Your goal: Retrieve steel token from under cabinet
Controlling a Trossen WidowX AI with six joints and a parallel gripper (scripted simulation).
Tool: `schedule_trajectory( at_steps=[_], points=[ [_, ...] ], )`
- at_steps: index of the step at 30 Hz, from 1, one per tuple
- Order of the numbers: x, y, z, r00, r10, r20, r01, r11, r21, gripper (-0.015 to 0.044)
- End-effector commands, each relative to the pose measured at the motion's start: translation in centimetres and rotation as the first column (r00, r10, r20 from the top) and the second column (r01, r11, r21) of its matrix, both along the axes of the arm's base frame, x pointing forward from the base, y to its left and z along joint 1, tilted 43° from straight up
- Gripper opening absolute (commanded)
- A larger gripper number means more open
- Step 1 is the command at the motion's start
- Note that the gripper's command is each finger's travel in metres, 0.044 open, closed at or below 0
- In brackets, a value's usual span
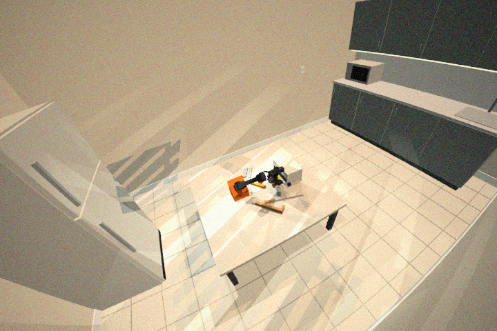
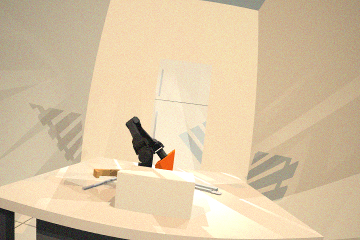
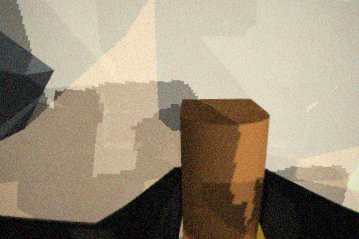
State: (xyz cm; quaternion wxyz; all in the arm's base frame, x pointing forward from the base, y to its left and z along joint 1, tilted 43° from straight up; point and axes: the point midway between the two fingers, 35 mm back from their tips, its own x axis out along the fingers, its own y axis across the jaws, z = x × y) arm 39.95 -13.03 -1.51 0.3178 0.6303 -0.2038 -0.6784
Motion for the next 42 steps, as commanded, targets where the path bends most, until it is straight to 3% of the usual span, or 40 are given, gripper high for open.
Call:
schedule_trajectory(
  at_steps=[1, 42],
  points=[
    [0.5, 0.1, 0.0, 1.000, -0.003, 0.004, 0.003, 1.000, 0.000, 0.0000],
    [0.0, 1.7, -1.8, 1.000, -0.003, 0.004, 0.003, 1.000, 0.001, 0.0000]
  ],
)
